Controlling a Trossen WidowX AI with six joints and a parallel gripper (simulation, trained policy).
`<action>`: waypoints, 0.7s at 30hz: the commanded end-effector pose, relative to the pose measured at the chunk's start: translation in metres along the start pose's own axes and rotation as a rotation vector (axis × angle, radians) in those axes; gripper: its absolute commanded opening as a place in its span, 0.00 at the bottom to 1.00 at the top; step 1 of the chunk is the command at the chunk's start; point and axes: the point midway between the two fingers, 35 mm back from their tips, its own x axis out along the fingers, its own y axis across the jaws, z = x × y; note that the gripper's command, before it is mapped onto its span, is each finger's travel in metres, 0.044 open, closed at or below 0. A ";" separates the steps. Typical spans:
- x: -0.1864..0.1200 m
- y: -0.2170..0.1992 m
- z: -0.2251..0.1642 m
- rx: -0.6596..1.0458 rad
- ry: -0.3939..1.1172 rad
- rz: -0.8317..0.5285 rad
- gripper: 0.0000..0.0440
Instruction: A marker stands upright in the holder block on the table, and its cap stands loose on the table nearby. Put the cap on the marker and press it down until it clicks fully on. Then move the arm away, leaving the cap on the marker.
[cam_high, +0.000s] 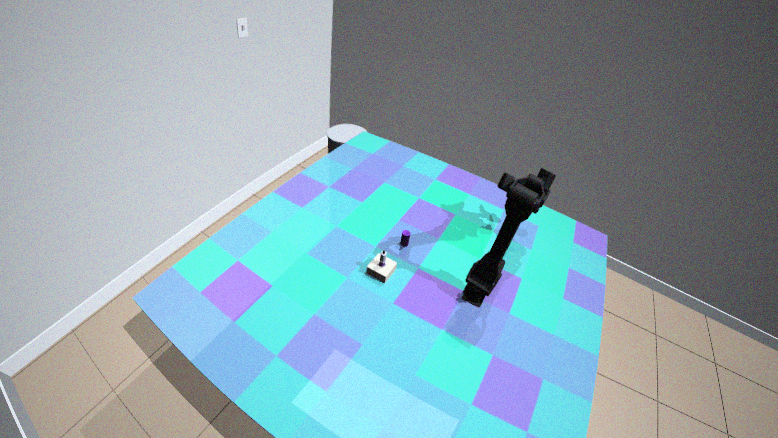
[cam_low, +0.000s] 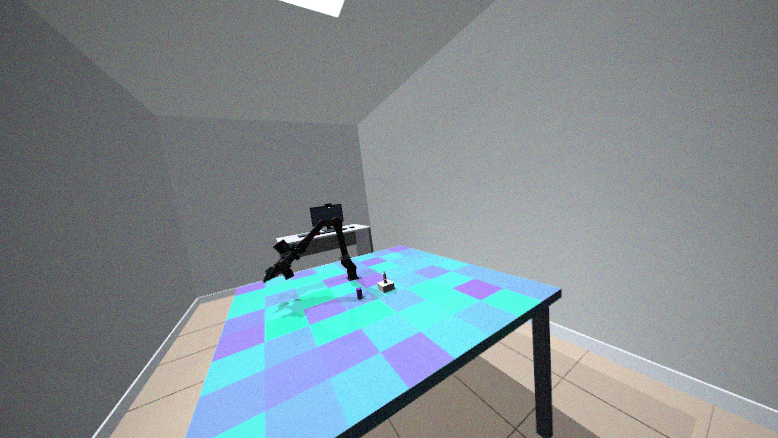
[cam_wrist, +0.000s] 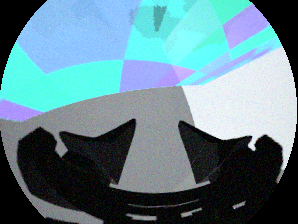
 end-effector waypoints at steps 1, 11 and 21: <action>0.004 -0.004 -0.003 -0.004 -0.019 0.003 0.68; 0.015 -0.021 0.003 0.018 -0.099 0.001 0.68; 0.025 -0.039 0.010 0.034 -0.179 0.001 0.68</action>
